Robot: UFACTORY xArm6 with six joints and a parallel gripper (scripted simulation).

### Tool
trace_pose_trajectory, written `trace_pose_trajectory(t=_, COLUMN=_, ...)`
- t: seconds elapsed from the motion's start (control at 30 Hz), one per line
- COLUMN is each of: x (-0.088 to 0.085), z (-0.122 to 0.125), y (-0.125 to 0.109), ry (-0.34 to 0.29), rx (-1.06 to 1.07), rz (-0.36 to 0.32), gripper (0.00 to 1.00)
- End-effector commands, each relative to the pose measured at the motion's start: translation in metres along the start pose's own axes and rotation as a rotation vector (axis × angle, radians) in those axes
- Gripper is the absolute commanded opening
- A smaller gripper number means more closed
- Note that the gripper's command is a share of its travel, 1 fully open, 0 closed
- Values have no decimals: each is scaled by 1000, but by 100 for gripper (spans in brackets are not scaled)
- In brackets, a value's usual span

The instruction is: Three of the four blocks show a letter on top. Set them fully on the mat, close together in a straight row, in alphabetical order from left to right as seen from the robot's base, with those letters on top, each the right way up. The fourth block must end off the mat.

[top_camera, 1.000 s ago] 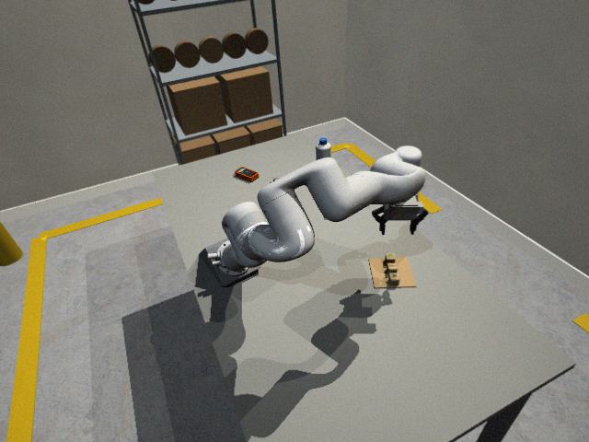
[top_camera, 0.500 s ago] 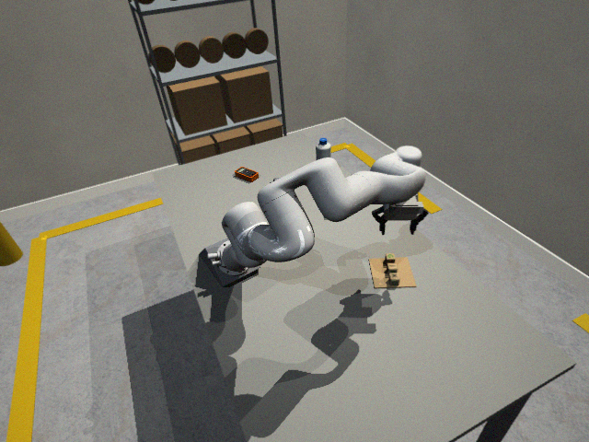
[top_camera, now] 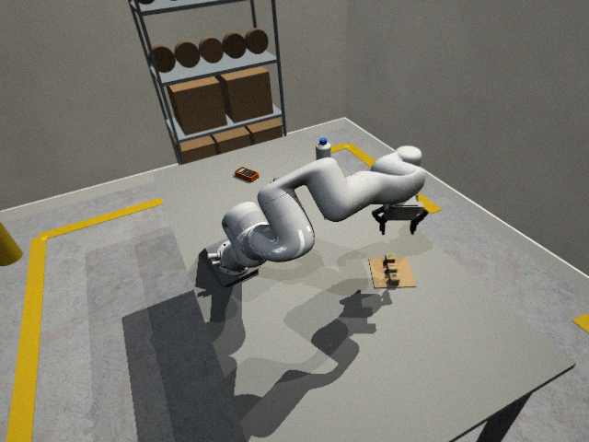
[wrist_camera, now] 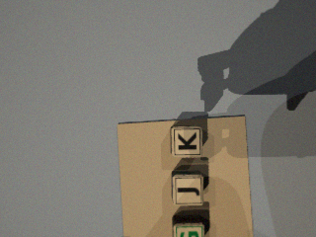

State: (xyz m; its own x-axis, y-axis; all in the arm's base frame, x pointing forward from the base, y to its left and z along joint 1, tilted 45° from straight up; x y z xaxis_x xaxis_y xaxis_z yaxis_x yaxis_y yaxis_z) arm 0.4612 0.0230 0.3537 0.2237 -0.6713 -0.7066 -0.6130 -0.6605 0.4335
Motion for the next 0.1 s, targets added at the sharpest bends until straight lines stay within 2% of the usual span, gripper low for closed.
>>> trace_pose_trajectory(t=0.0, x=-1, z=-1, y=0, ry=2, rx=1, rz=-2, gripper=100)
trace_pose_trajectory(t=0.07, x=-1, z=-1, y=0, ry=2, rx=1, rz=-2, gripper=100)
Point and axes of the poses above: the point where the finger pads meet when closed, its own x axis out along the fingers, its own z axis across the jaws, y = z × x, the point moved 4 cm from there along -x, back along the fingers, and after that the axes turned 15 degrees about x, right-handed, at the moved point
